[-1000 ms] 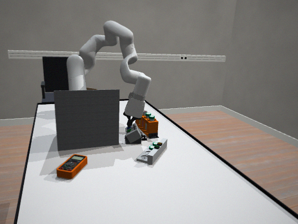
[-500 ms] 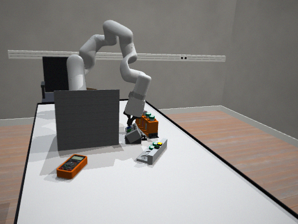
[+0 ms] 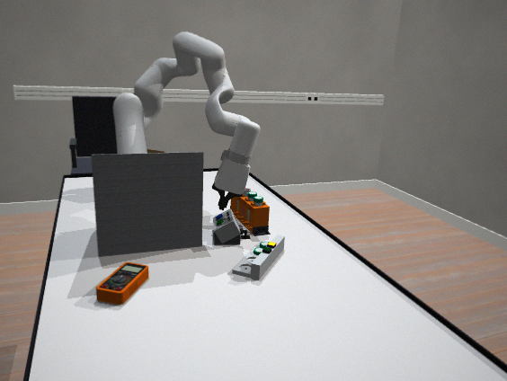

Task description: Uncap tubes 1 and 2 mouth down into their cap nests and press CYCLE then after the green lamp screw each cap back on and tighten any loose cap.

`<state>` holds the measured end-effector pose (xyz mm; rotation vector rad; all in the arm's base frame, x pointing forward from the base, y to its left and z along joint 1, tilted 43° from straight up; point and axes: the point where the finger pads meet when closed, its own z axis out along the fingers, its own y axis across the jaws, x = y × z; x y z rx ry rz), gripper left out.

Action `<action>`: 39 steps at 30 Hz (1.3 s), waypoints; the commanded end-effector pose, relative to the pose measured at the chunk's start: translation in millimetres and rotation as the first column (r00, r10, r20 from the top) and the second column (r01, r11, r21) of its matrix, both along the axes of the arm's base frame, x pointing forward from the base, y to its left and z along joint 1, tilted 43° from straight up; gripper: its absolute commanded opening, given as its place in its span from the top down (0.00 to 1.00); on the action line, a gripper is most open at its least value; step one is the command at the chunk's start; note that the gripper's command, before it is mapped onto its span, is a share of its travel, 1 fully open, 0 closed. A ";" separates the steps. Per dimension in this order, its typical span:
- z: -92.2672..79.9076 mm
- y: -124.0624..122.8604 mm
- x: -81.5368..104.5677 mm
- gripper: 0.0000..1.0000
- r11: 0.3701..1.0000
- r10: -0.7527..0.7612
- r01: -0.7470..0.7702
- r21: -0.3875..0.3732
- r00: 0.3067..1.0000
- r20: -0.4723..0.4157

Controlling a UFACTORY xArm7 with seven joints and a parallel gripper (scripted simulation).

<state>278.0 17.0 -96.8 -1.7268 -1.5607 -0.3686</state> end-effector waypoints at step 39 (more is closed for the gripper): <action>-155.0 -151.4 140.3 0.00 0.943 0.304 -0.329 -0.043 0.804 0.511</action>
